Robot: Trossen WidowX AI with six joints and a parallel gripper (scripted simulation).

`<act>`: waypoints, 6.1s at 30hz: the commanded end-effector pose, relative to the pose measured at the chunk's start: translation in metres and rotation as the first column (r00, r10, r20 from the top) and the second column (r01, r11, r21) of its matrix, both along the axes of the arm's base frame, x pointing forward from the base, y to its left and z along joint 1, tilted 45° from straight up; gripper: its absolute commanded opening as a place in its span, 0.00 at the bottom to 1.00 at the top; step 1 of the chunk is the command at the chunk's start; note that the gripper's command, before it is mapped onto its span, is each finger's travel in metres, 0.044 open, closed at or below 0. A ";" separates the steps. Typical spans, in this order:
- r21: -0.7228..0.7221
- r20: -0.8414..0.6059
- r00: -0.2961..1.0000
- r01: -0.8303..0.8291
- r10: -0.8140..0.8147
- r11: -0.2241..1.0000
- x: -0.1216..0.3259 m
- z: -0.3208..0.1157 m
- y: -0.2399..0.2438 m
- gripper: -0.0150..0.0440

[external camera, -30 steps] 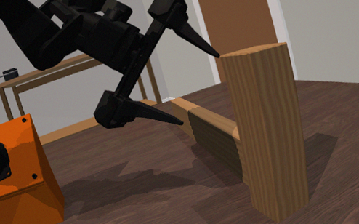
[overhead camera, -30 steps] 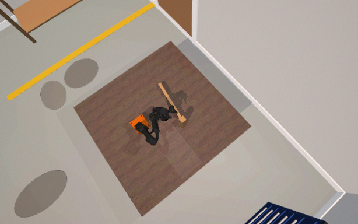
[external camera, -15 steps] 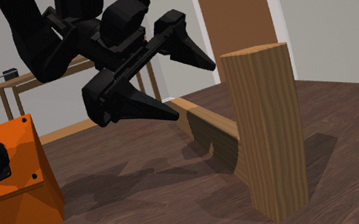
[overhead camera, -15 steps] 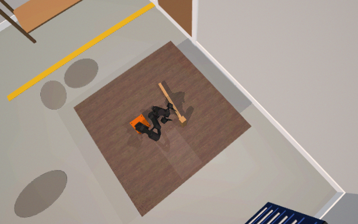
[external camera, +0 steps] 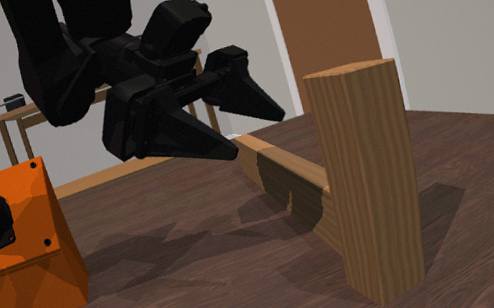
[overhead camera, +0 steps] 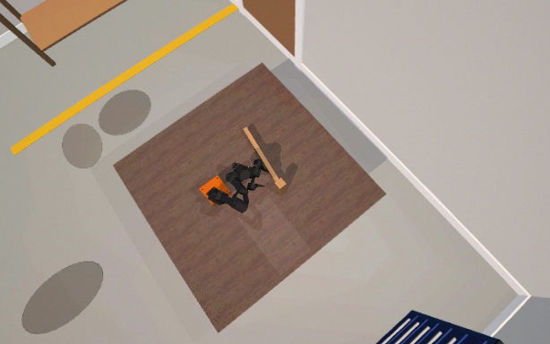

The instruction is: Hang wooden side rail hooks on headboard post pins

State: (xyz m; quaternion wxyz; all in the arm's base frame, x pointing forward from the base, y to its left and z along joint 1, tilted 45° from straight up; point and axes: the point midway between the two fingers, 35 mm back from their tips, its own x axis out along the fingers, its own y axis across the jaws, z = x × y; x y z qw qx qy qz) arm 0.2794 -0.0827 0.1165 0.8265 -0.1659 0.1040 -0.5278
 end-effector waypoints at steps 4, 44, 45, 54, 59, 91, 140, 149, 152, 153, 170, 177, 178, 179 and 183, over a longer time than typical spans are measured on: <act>-0.005 -0.010 1.000 0.005 -0.005 1.000 -0.001 0.000 0.000 1.00; 0.123 -0.990 -0.107 -0.406 0.087 0.905 0.128 -0.046 0.016 1.00; 0.148 -0.983 -0.163 -0.409 0.088 0.901 0.127 -0.045 0.016 1.00; 0.381 -0.792 -0.602 -0.355 0.103 0.853 0.105 -0.021 0.015 1.00; 0.473 -0.651 -0.751 -0.288 0.110 0.832 0.086 -0.004 0.014 1.00; 0.479 -0.637 -0.763 -0.281 0.109 0.831 0.081 -0.037 -0.021 1.00; 0.477 -0.637 -0.763 -0.281 0.107 0.833 0.076 -0.084 -0.069 0.82; 0.477 -0.637 -0.763 -0.281 0.107 0.833 0.076 -0.084 -0.069 0.45; 0.477 -0.637 -0.763 -0.281 0.107 0.833 0.076 -0.084 -0.069 0.42; 0.477 -0.637 -0.763 -0.281 0.107 0.833 0.076 -0.084 -0.069 0.41; 0.490 -0.609 -0.789 -0.293 0.082 0.821 0.073 -0.084 -0.068 0.25; 0.506 -0.574 -0.817 -0.306 0.050 0.806 0.069 -0.084 -0.067 0.25; 0.509 -0.569 -0.821 -0.308 0.045 0.804 0.068 -0.084 -0.067 0.25; 0.511 -0.564 -0.825 -0.310 0.041 0.802 0.068 -0.084 -0.067 0.25; 0.516 -0.552 -0.833 -0.314 0.030 0.797 0.066 -0.084 -0.067 0.25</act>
